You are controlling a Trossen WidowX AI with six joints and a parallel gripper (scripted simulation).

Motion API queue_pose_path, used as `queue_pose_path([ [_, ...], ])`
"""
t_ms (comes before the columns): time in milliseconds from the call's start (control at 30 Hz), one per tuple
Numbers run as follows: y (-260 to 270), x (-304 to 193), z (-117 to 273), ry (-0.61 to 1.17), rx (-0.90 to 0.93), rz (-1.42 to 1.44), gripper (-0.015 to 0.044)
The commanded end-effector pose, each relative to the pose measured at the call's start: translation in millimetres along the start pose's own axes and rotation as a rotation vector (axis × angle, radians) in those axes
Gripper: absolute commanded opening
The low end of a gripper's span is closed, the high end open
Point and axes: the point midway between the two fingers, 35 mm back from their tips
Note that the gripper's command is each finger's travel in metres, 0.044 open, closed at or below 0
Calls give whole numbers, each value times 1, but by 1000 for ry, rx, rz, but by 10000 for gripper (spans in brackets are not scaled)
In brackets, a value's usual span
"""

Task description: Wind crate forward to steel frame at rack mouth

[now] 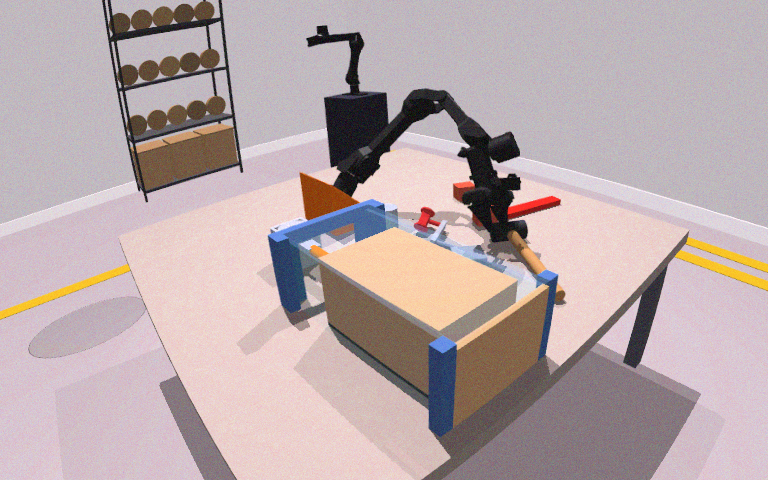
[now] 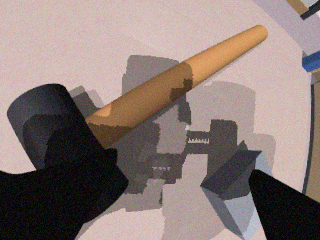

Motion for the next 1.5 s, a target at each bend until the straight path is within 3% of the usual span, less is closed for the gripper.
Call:
queue_pose_path([
  [0, -35, -60, 20, 281, -19, -562, 440],
  [167, -48, -113, 59, 566, -102, -1216, 440],
  [233, -48, -119, 66, 605, -118, -1310, 440],
  [633, -48, -119, 65, 606, -119, -1312, 440],
  [1467, -37, -152, 21, 607, -116, -1312, 440],
])
Point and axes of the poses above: the point midway between the two fingers, 35 mm back from their tips, its own z axis back along the fingers, its own y axis across the jaws, x = y × z, and after that the axes turned 8 degrees about -z, right-handed
